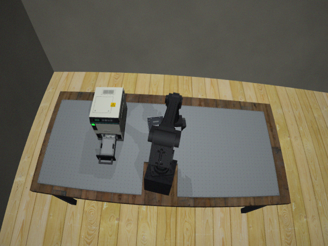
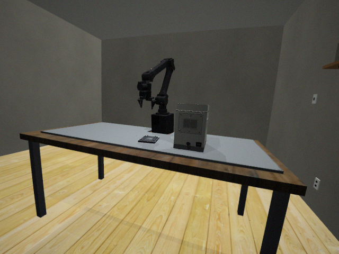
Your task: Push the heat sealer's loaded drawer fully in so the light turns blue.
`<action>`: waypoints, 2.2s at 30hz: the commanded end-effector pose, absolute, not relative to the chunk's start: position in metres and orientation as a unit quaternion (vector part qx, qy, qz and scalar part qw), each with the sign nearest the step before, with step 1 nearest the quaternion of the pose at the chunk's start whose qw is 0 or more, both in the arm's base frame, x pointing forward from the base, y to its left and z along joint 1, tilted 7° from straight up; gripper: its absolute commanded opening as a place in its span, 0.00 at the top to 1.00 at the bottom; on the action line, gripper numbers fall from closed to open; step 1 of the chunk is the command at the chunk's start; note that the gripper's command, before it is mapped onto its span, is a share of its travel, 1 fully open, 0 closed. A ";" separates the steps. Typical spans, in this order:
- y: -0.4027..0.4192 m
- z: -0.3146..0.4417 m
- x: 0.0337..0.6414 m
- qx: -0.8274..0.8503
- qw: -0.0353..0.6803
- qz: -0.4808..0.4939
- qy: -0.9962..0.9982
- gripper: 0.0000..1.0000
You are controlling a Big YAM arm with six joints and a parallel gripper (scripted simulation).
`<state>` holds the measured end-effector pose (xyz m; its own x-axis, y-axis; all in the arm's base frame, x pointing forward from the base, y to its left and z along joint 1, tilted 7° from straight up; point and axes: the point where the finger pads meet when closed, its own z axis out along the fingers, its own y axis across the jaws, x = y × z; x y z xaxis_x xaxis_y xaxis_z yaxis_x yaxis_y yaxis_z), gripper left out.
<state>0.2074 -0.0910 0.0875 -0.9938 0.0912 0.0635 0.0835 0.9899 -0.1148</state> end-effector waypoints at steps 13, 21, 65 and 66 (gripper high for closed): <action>-0.092 0.090 0.209 -0.044 0.031 0.057 -0.997 0.00; -0.091 0.115 0.246 -0.005 -0.030 0.074 -0.997 0.55; -0.005 0.154 0.378 0.106 -0.123 0.070 -0.984 0.55; -0.002 0.155 0.381 0.106 -0.123 0.070 -0.984 0.55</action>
